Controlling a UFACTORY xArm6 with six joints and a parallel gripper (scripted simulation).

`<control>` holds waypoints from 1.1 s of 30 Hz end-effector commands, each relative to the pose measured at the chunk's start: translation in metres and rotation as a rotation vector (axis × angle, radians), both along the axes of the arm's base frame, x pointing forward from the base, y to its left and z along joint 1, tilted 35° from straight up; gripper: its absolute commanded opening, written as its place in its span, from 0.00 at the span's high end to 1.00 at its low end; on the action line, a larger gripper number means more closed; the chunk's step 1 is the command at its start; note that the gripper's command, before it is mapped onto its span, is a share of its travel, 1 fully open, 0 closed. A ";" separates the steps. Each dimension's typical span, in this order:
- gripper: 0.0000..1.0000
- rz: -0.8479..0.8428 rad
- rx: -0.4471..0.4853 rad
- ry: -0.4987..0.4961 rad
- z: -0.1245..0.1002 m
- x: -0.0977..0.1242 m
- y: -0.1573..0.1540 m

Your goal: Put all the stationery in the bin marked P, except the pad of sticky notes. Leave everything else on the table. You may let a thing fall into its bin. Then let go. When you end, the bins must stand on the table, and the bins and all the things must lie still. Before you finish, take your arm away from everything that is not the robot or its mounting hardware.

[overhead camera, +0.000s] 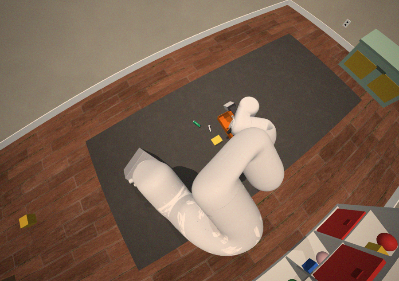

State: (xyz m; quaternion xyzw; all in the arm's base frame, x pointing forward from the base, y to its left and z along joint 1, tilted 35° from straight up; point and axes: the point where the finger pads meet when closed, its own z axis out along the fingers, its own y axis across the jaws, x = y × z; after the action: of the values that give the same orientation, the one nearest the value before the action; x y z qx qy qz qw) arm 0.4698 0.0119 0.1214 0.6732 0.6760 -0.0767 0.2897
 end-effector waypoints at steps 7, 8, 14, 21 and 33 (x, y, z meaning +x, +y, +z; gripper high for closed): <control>0.71 0.001 0.001 -0.003 0.017 -0.005 0.010; 0.71 0.001 0.001 -0.003 0.017 -0.005 0.010; 0.71 0.001 0.001 -0.003 0.017 -0.005 0.010; 0.00 0.001 0.001 -0.003 0.040 -0.013 0.024; 0.00 0.001 0.002 -0.003 0.073 -0.025 0.044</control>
State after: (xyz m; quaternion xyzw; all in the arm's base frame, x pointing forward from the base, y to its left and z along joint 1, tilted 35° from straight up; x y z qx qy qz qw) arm 0.4480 0.0485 0.1820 0.6731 0.6762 -0.0768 0.2894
